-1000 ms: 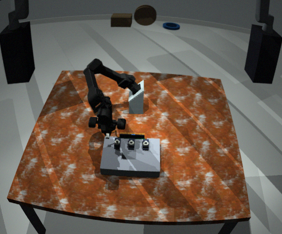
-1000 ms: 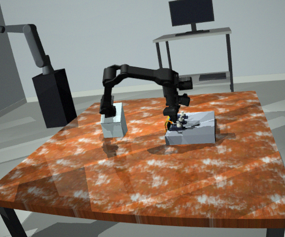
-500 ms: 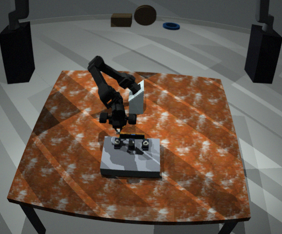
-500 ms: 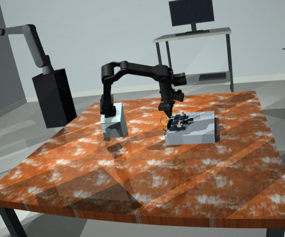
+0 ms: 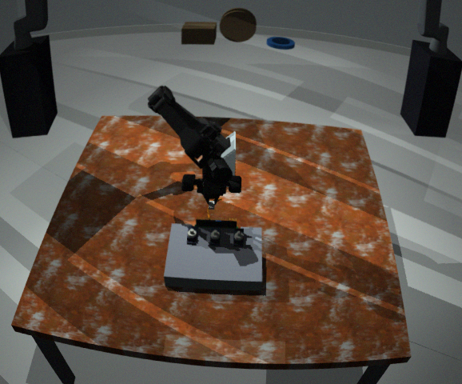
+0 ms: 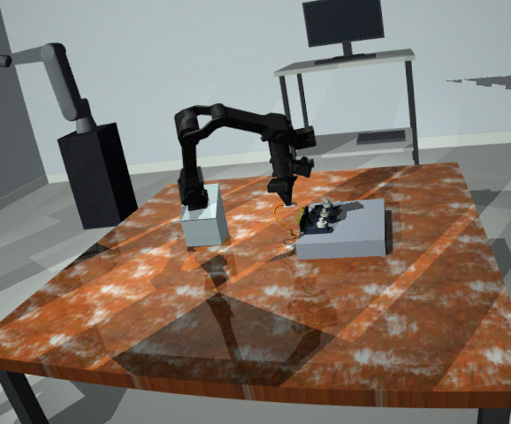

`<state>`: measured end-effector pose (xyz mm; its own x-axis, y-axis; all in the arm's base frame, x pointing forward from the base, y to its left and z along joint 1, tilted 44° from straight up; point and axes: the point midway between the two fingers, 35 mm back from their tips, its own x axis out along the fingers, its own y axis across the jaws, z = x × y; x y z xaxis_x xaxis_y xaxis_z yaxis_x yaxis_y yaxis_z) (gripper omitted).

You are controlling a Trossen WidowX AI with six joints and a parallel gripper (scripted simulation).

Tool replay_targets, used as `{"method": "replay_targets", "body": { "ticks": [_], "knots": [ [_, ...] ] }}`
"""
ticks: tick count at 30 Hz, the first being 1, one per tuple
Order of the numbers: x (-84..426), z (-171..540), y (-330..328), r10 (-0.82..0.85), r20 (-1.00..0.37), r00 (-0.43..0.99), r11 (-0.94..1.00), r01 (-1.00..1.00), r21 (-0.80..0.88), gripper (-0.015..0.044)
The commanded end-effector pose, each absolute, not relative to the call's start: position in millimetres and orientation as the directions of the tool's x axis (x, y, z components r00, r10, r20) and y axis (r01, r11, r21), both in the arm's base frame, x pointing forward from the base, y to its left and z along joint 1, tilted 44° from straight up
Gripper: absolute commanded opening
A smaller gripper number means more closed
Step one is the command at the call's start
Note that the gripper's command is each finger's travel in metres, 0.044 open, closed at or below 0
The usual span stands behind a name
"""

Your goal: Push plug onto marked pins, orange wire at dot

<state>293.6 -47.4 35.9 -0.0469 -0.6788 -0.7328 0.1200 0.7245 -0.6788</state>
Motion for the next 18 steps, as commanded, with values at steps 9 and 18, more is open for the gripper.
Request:
{"method": "replay_targets", "body": {
  "ticks": [9, 18],
  "knots": [
    [249.4, 12.5, -28.9, -0.684, -0.727, -0.058, 0.719, 0.114, -0.686, 0.0000],
    [247.6, -12.5, -52.8, -0.685, -0.726, -0.058, 0.718, 0.114, -0.687, 0.0000]
  ]
}}
